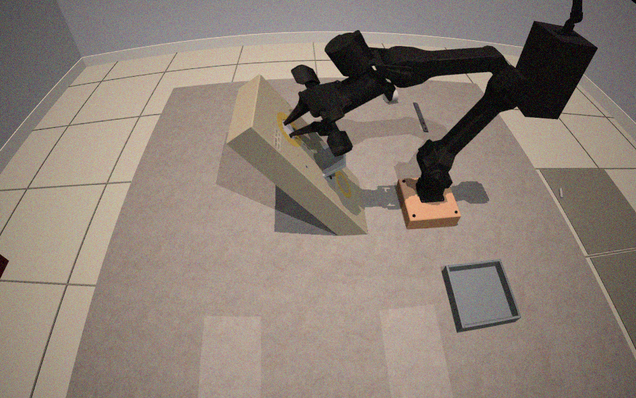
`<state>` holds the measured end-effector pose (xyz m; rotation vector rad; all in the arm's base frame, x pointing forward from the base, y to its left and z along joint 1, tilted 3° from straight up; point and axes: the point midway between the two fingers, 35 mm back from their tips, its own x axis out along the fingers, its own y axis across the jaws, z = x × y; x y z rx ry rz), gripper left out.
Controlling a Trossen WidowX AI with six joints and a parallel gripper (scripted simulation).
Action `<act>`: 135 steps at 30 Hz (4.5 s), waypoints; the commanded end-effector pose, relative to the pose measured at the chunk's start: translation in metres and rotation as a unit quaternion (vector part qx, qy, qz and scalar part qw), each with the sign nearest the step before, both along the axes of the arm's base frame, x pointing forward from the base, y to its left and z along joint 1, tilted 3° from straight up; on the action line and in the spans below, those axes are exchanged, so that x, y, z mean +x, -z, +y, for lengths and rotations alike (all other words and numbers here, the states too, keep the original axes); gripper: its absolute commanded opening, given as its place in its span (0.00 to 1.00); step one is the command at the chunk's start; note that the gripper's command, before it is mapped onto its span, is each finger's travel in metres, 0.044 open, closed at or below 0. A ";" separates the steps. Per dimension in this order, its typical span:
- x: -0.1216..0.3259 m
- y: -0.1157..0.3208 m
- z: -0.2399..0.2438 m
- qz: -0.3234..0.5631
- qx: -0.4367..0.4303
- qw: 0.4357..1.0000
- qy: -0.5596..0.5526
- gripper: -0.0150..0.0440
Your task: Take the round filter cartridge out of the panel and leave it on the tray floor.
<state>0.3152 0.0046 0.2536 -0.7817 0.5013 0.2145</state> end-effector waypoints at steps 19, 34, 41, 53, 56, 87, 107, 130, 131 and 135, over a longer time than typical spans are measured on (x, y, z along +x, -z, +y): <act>0.006 0.006 -0.001 0.004 -0.003 1.000 0.000 0.44; 0.010 0.009 -0.001 0.004 -0.003 1.000 0.000 0.44; 0.011 0.009 -0.001 0.004 -0.003 1.000 0.000 0.44; 0.005 0.004 0.000 0.000 0.000 1.000 0.000 0.34; 0.005 0.004 0.000 0.000 0.000 1.000 0.000 0.25; 0.013 0.010 -0.001 0.003 0.408 0.880 0.244 0.25; 0.012 0.010 -0.001 0.003 0.642 0.665 0.382 0.25; 0.013 0.010 -0.001 0.003 0.620 0.692 0.369 0.25; 0.013 0.010 -0.001 0.003 0.620 0.692 0.369 0.25; 0.013 0.010 -0.001 0.003 0.620 0.692 0.369 0.25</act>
